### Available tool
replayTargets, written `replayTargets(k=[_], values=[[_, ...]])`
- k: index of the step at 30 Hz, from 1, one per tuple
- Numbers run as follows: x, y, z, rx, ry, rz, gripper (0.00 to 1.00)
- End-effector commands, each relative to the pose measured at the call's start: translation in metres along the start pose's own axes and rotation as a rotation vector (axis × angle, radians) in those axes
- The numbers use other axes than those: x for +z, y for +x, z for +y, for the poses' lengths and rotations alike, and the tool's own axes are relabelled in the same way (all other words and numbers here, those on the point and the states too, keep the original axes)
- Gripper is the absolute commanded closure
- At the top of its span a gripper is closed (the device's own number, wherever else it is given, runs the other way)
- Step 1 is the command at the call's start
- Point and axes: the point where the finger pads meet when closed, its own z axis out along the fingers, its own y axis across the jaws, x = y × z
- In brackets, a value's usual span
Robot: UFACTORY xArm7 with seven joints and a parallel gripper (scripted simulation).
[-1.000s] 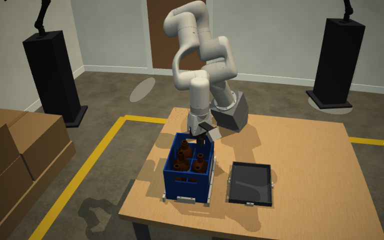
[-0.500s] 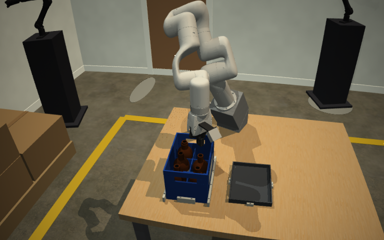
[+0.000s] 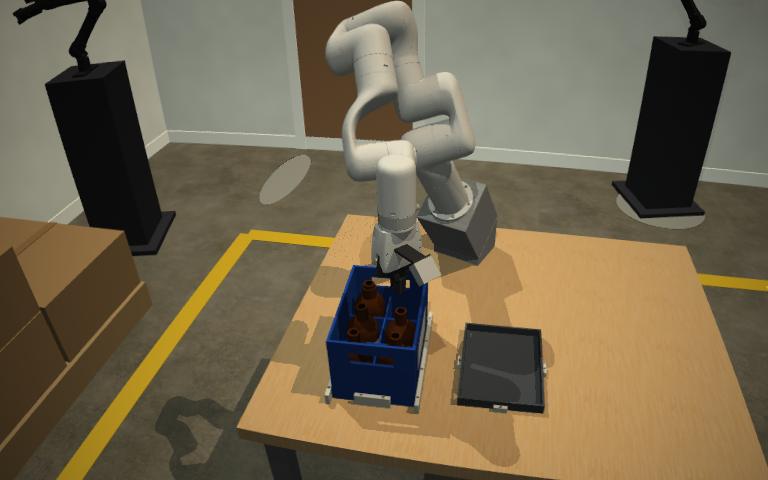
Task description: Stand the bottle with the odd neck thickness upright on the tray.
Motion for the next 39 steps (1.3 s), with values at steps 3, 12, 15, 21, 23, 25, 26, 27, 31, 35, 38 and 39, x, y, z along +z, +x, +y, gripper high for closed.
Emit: replayTargets(k=[3, 12, 15, 21, 23, 25, 26, 27, 31, 35, 38, 39], values=[[-0.003, 0.003, 0.051, -0.001, 0.004, 0.01, 1.0], [0.0, -0.007, 0.113, -0.001, -0.008, -0.003, 1.0], [0.0, -0.007, 0.113, -0.001, -0.008, -0.003, 1.0], [0.0, -0.007, 0.113, -0.001, -0.008, -0.003, 0.35], [0.0, -0.007, 0.113, -0.001, -0.008, -0.003, 0.35], [0.0, -0.007, 0.113, -0.001, -0.008, -0.003, 0.35], [0.0, -0.007, 0.113, -0.001, -0.008, -0.003, 0.35], [0.0, -0.007, 0.113, -0.001, -0.008, -0.003, 0.35], [0.0, -0.007, 0.113, -0.001, -0.008, -0.003, 0.35], [0.0, -0.007, 0.113, -0.001, -0.008, -0.003, 0.35], [0.0, -0.007, 0.113, -0.001, -0.008, -0.003, 0.35], [0.0, -0.007, 0.113, -0.001, -0.008, -0.003, 0.35]])
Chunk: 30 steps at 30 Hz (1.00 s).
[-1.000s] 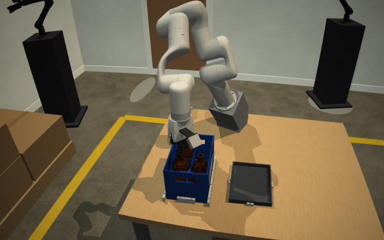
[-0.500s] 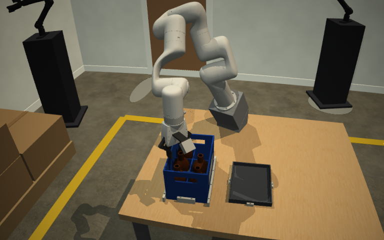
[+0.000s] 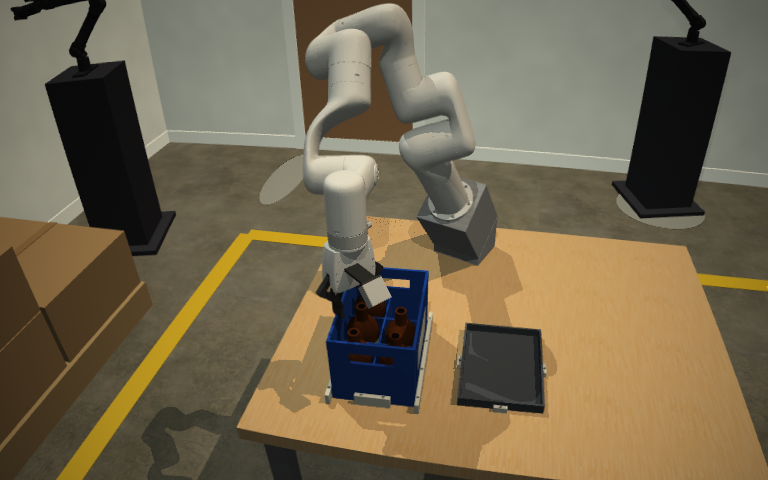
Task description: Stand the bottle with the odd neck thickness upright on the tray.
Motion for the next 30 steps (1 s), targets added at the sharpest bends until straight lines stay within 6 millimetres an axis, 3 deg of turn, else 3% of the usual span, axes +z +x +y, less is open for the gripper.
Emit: replayTargets(k=[1, 30], values=[[-0.0011, 0.0007, 0.0012, 0.0, -0.003, 0.002, 0.35], [0.0055, 0.0008, 0.0014, 0.001, 0.001, 0.004, 0.35]])
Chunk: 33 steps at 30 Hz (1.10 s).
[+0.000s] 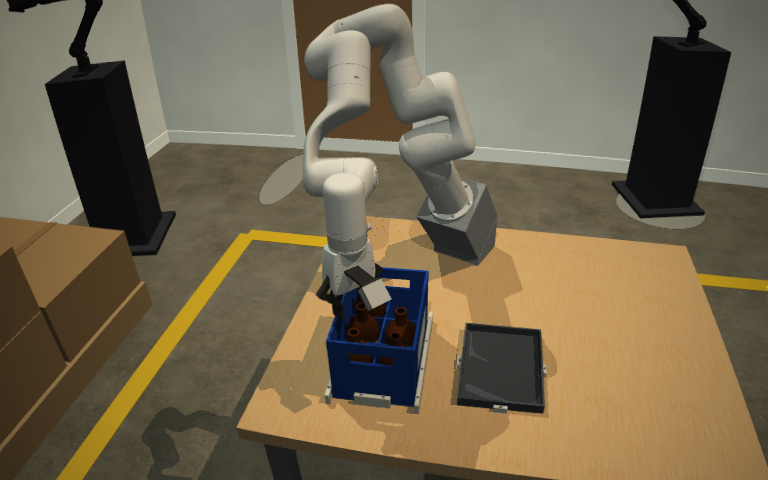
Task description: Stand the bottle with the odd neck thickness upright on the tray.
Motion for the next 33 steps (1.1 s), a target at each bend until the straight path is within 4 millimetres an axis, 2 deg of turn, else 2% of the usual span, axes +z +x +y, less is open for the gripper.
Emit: replayTargets(k=[1, 33], values=[[0.001, 0.001, 0.001, 0.0, -0.003, 0.002, 0.35], [0.033, 0.001, 0.003, 0.0, -0.003, 0.002, 0.35]])
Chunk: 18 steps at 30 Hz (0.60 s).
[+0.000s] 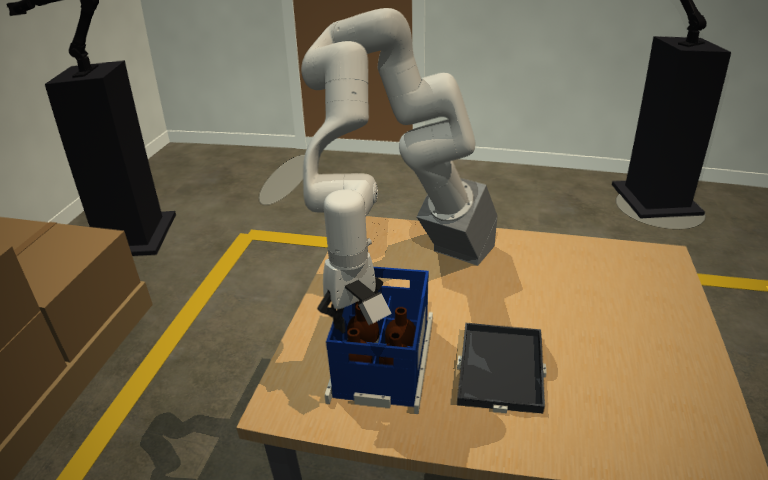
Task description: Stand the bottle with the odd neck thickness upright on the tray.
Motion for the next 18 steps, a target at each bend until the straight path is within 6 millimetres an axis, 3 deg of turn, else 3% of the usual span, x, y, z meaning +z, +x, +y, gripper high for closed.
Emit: replayTargets(k=[1, 18], values=[[0.0005, 0.0008, 0.0015, 0.0, -0.003, 0.002, 0.35], [0.0035, 0.0009, 0.0016, 0.0, -0.003, 0.002, 0.35]])
